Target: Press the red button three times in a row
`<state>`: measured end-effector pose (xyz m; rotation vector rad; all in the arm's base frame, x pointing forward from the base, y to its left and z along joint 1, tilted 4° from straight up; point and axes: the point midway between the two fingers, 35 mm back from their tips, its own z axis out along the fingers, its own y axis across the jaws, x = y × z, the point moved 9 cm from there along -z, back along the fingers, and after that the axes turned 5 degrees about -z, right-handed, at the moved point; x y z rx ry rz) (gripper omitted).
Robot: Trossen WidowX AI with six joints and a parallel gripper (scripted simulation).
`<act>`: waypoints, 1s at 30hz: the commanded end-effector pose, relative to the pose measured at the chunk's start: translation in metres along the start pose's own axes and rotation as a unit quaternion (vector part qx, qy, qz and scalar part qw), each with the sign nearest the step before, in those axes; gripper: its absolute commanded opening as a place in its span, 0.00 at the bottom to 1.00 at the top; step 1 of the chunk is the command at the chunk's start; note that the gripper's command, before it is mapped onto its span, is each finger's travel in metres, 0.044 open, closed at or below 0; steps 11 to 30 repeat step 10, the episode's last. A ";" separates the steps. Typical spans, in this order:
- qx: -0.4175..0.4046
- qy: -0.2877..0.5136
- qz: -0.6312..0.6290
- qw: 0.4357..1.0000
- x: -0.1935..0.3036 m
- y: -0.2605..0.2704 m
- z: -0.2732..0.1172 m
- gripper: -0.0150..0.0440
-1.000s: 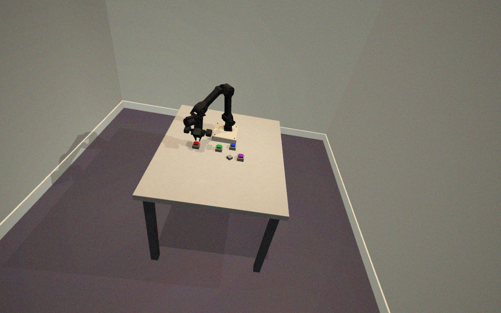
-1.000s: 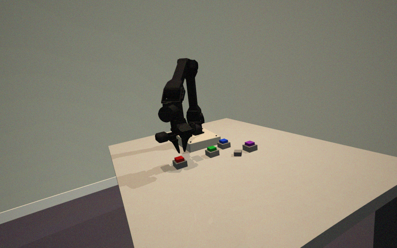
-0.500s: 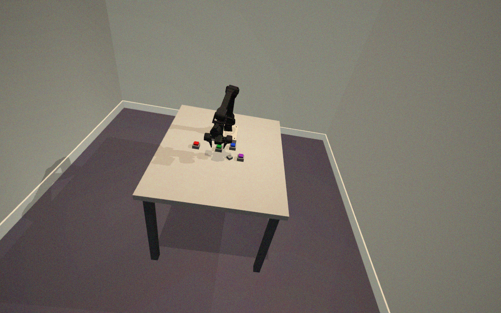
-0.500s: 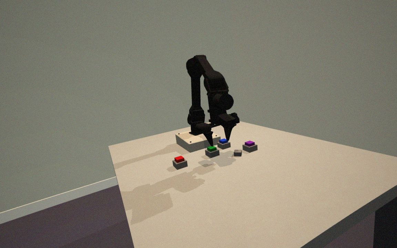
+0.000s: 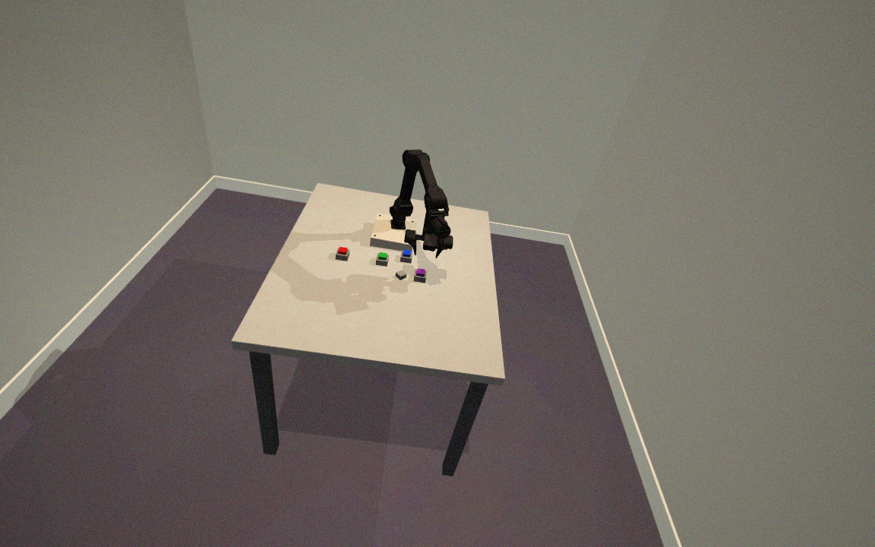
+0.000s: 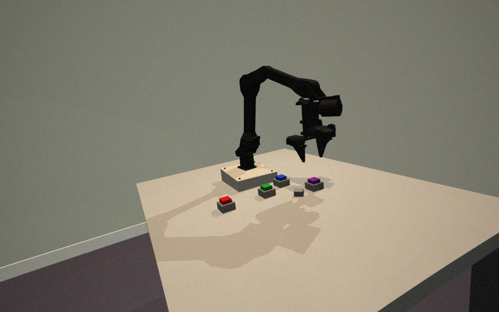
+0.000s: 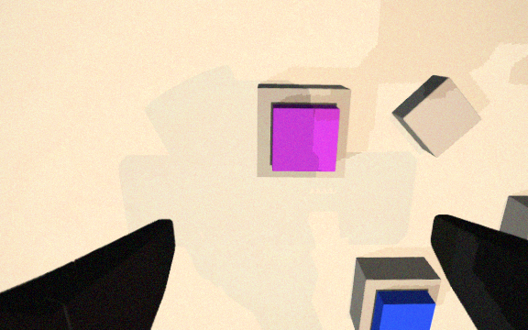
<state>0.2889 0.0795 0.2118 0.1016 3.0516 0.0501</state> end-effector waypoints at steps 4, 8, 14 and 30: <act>0.000 -0.003 0.011 1.000 0.034 0.066 -0.015 0.93; 0.000 -0.003 0.012 1.000 0.036 0.069 -0.016 0.93; 0.000 -0.003 0.012 1.000 0.036 0.069 -0.016 0.93; 0.000 -0.003 0.012 1.000 0.036 0.069 -0.016 0.93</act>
